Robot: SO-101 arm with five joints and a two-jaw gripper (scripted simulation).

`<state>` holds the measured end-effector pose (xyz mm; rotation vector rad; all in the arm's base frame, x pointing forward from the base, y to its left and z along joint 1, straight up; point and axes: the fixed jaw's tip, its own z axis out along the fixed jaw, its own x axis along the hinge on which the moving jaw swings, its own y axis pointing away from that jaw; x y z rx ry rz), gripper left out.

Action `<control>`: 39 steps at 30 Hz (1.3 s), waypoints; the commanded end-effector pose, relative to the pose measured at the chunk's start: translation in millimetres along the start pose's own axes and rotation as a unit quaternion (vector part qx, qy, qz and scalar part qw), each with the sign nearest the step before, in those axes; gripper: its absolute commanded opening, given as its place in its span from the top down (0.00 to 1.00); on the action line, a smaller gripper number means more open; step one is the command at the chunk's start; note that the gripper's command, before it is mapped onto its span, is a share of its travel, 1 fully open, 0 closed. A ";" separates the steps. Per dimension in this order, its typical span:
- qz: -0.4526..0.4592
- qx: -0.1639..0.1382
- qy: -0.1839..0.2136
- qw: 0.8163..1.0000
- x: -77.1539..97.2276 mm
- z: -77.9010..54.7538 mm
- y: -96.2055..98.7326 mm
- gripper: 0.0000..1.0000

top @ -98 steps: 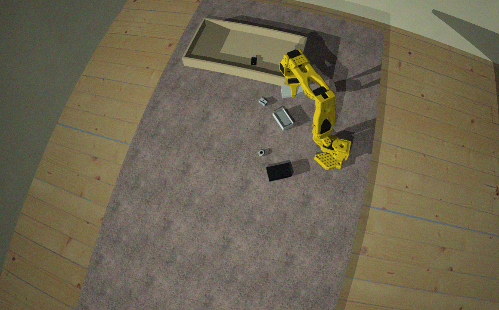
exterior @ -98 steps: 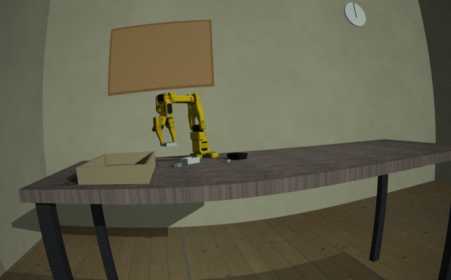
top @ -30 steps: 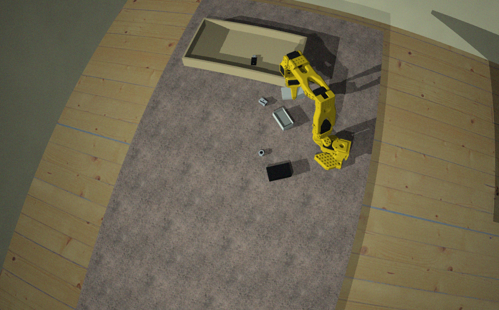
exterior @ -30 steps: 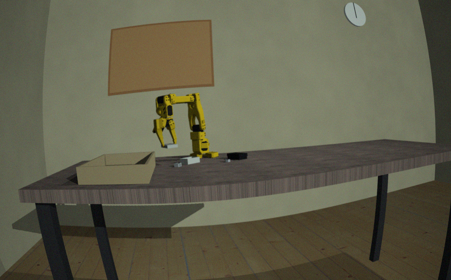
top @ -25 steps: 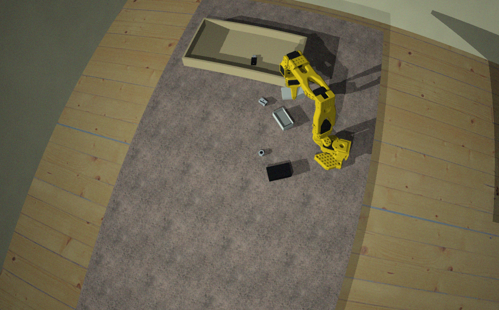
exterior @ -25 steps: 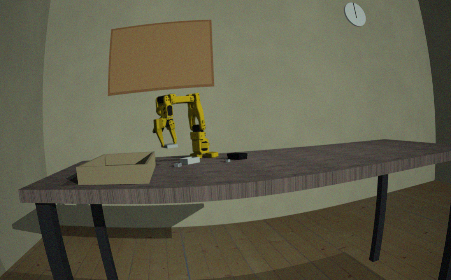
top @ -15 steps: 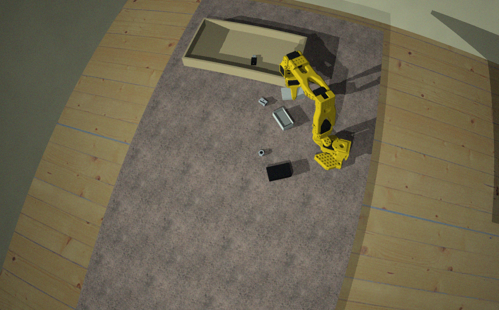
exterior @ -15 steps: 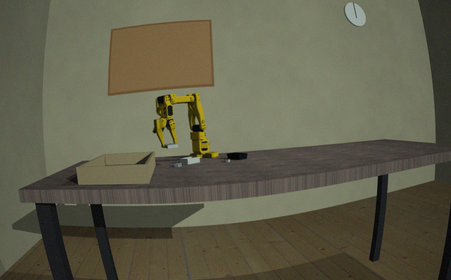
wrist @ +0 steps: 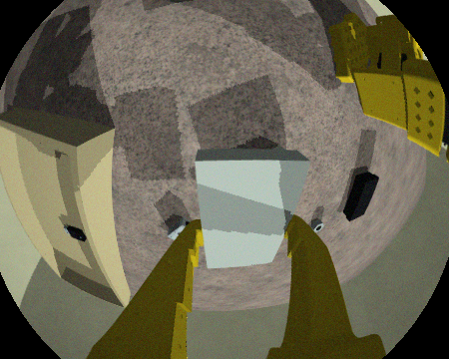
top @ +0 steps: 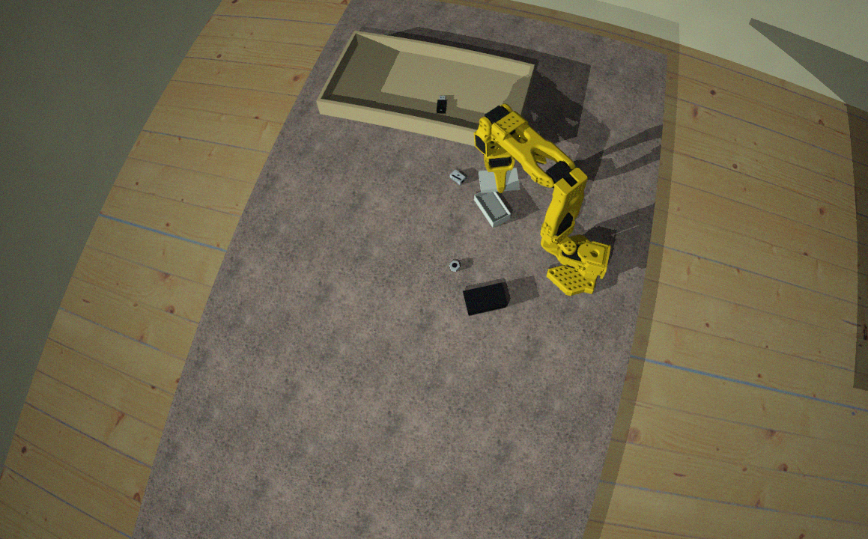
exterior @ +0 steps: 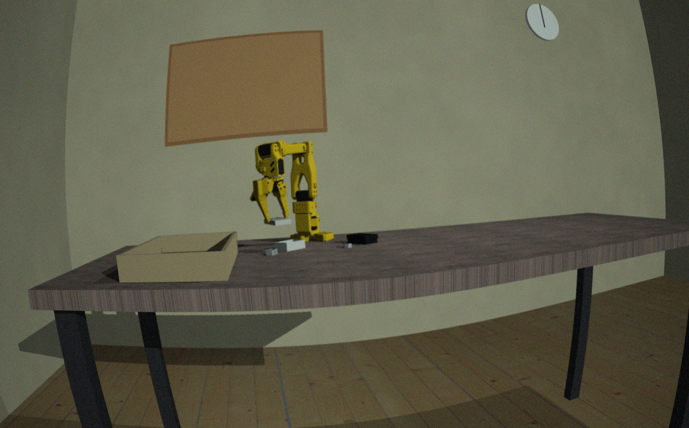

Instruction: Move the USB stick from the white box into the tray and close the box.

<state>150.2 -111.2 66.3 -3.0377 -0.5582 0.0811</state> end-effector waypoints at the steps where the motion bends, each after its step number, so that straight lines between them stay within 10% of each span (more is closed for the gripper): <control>1: 0.002 -0.030 0.021 0.999 9.2 -8.7 -7.4 0.78; 39: 0.002 -0.030 0.021 0.999 15.6 -6.2 -16.9 0.78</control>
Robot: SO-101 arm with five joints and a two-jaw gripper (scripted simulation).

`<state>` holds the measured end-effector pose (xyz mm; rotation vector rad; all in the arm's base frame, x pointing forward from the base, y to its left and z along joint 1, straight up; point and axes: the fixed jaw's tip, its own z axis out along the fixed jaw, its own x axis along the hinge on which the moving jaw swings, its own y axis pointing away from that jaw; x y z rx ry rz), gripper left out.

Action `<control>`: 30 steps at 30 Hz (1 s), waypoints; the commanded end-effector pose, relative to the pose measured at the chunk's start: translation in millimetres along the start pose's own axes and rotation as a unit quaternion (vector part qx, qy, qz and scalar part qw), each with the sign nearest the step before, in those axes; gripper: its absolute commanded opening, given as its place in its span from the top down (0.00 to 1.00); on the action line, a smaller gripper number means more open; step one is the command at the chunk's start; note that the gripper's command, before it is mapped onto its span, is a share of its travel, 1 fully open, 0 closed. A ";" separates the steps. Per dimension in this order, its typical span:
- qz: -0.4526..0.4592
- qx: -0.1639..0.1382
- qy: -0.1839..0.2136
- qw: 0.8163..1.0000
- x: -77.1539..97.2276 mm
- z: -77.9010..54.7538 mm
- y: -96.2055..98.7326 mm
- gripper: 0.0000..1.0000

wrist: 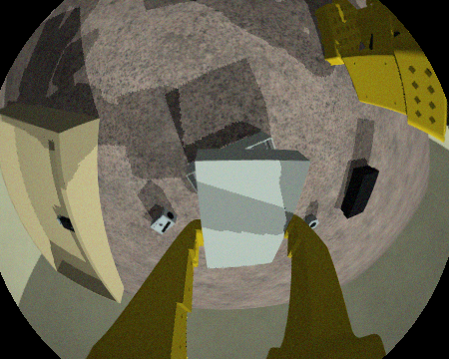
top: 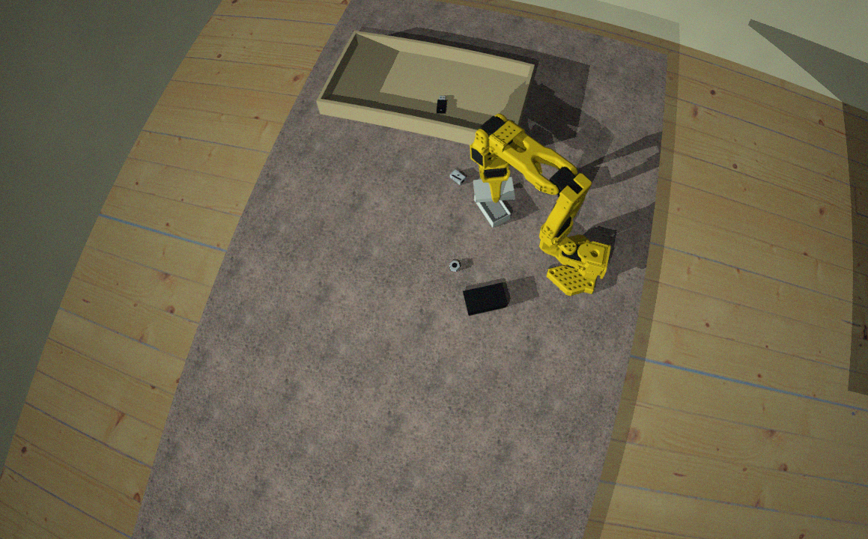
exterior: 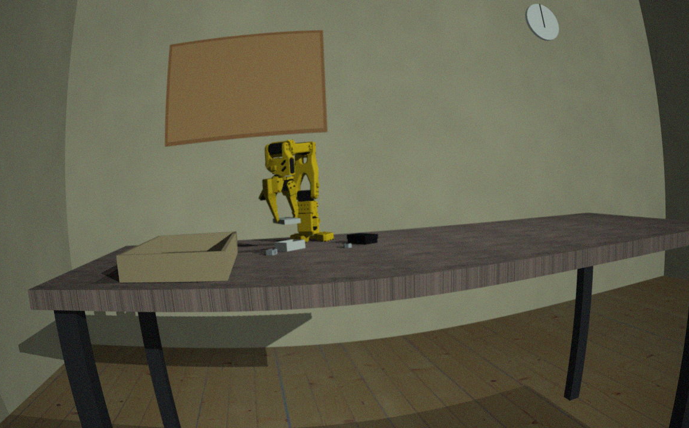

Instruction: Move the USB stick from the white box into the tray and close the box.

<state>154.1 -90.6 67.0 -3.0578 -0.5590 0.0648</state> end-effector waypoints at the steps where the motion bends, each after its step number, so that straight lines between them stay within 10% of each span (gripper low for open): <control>1: 0.001 -0.020 0.018 1.000 4.9 -5.9 1.0 0.78; 30: 0.010 -0.020 0.018 1.000 4.7 -5.8 0.5 0.78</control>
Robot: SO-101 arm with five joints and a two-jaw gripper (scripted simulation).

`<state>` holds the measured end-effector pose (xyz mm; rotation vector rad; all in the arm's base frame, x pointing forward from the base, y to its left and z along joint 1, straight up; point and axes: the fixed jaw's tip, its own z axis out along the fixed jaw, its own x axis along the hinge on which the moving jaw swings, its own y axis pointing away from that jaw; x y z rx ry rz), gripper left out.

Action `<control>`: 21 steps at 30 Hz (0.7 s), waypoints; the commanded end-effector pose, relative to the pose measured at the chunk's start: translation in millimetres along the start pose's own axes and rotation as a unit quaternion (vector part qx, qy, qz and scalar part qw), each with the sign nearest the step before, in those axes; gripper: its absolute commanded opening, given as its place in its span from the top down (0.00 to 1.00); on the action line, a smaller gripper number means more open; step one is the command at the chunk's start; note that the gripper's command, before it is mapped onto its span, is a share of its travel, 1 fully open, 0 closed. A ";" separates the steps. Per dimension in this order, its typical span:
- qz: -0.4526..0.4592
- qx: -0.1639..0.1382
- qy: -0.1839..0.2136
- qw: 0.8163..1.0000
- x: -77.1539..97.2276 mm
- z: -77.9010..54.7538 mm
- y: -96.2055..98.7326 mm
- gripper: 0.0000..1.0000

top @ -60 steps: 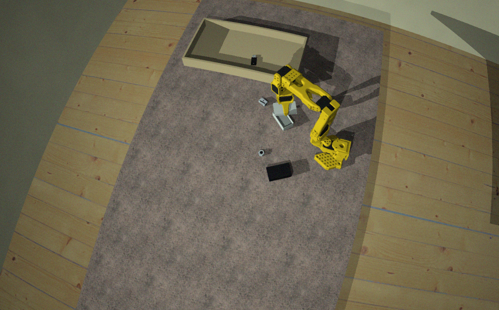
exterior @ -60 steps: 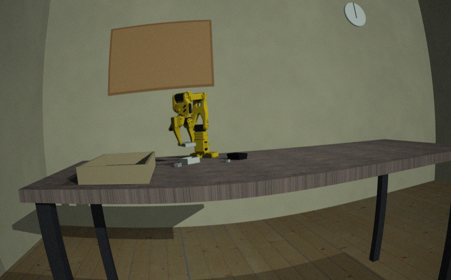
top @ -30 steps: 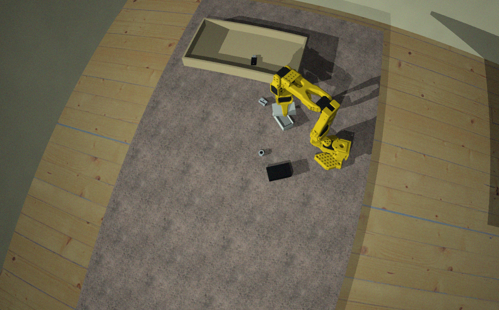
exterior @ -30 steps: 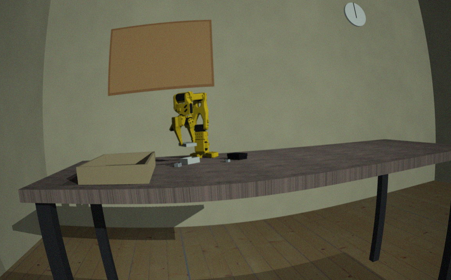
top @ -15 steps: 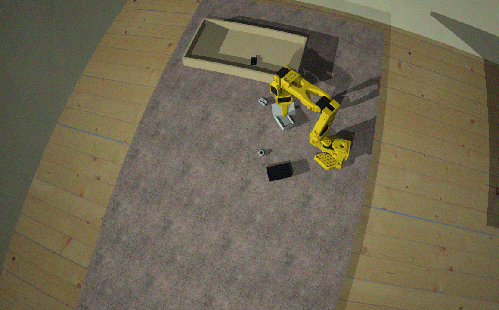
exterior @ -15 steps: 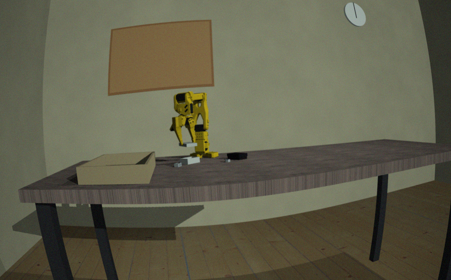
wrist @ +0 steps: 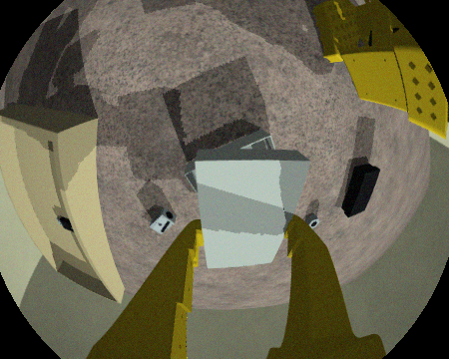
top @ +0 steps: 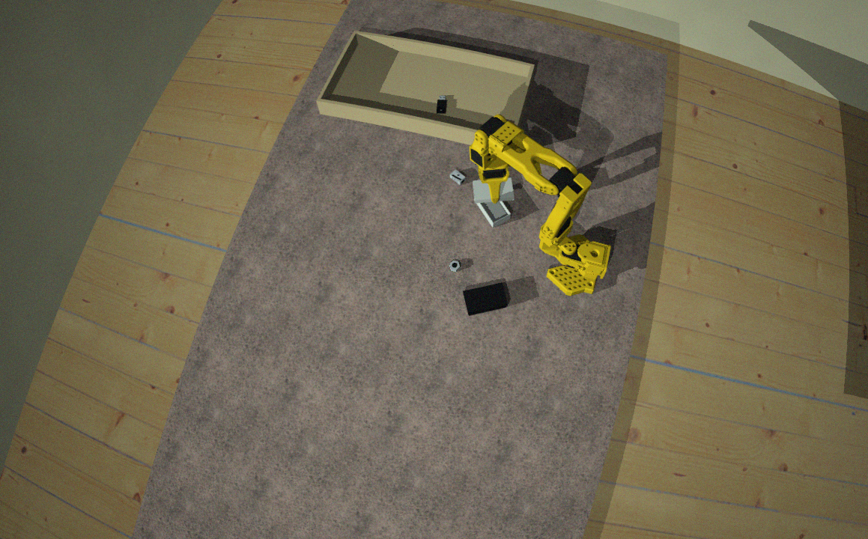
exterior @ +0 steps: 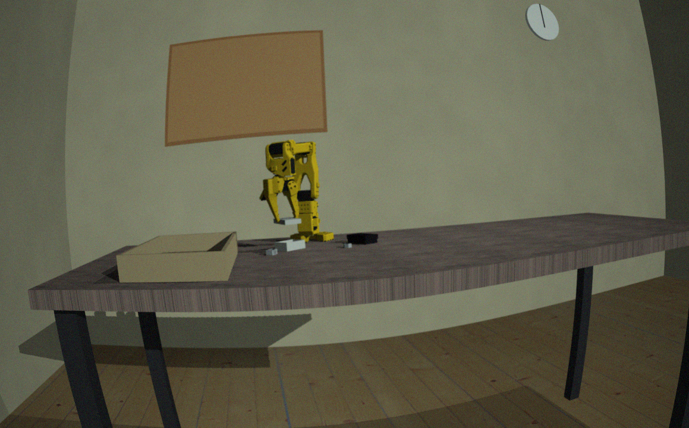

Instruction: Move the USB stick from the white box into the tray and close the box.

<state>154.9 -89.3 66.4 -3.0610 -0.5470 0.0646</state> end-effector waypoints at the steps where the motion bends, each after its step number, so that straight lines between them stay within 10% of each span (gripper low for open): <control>1: 0.010 -0.019 0.018 1.000 3.4 -6.4 1.3 0.78; 21: 0.095 -0.017 0.019 0.995 -0.4 -6.1 -2.1 0.78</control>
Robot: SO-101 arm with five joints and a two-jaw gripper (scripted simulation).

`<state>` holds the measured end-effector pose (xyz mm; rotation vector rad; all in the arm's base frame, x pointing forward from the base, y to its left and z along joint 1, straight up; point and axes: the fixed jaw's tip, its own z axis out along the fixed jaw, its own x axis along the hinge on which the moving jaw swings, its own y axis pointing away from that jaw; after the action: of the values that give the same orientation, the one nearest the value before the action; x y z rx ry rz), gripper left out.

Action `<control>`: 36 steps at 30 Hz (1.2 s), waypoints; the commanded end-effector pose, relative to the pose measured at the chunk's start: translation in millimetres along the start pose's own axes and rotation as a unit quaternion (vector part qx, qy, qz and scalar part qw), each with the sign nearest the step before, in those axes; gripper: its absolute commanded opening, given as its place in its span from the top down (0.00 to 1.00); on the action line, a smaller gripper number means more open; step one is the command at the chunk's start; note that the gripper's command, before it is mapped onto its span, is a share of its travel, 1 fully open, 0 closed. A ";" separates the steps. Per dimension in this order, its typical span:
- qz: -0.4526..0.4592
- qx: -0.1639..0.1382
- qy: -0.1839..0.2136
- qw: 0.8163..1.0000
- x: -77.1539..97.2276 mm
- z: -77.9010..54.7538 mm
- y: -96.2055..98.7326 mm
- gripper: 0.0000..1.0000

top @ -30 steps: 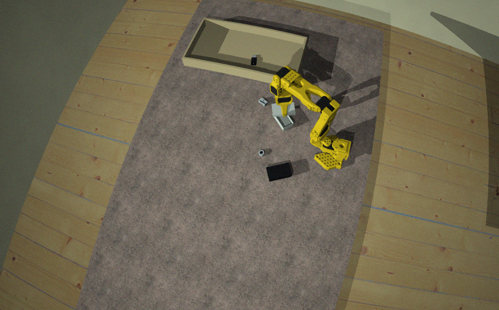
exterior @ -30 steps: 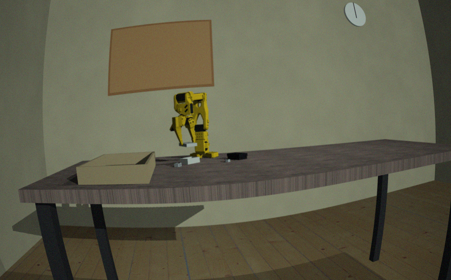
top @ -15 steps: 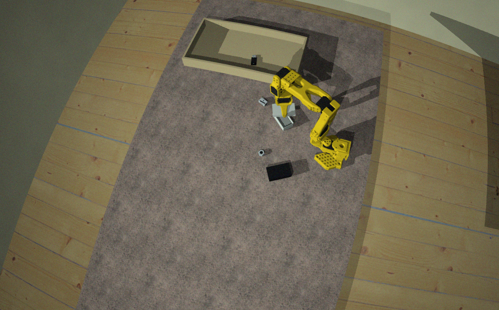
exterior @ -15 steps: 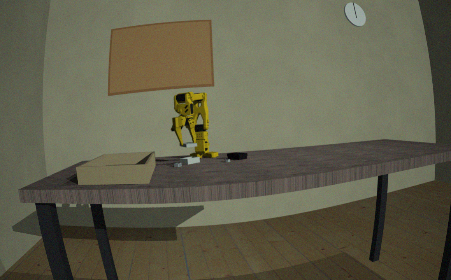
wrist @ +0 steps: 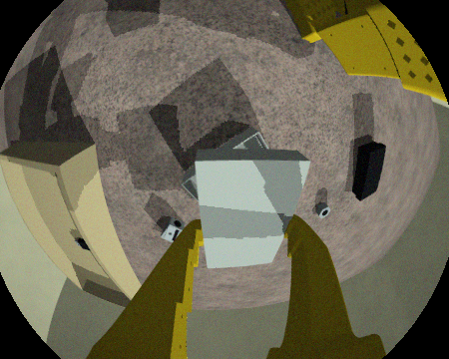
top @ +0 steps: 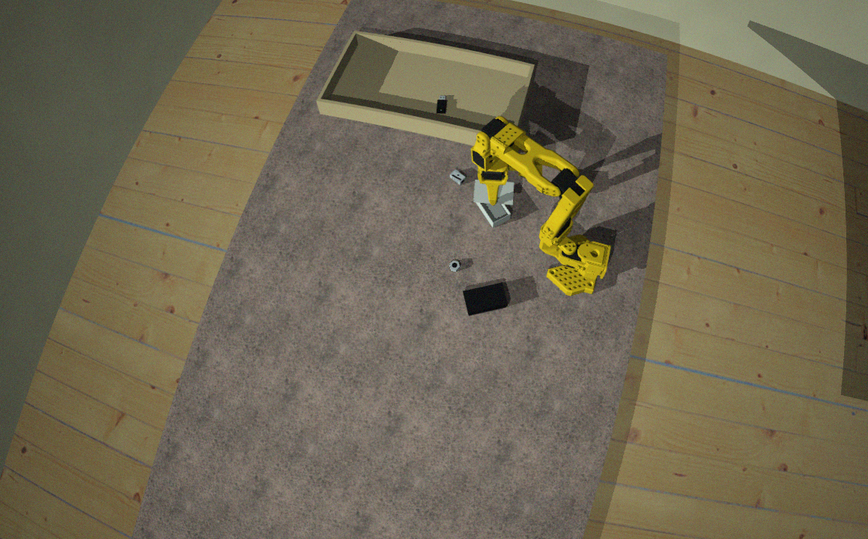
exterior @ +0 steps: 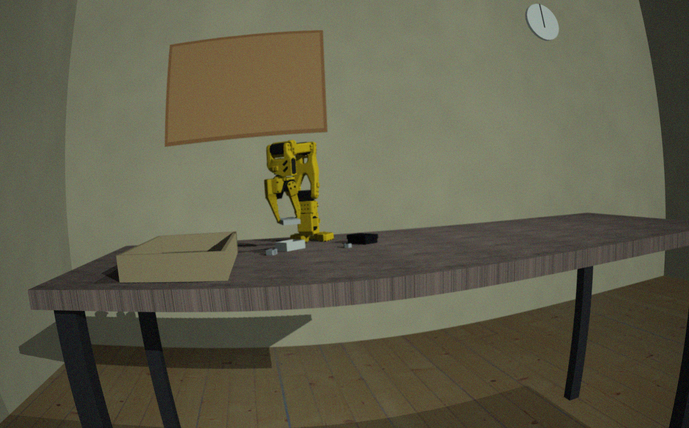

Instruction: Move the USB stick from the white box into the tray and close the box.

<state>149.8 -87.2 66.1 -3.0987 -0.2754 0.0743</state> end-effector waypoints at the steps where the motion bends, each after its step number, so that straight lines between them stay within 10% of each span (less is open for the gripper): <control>1: 0.008 -0.017 0.023 1.000 3.8 -6.7 0.9 0.78; 36: 0.047 -0.016 0.023 0.999 2.4 -6.6 0.8 0.78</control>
<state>148.8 -87.0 66.4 -3.1083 -0.1771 0.0734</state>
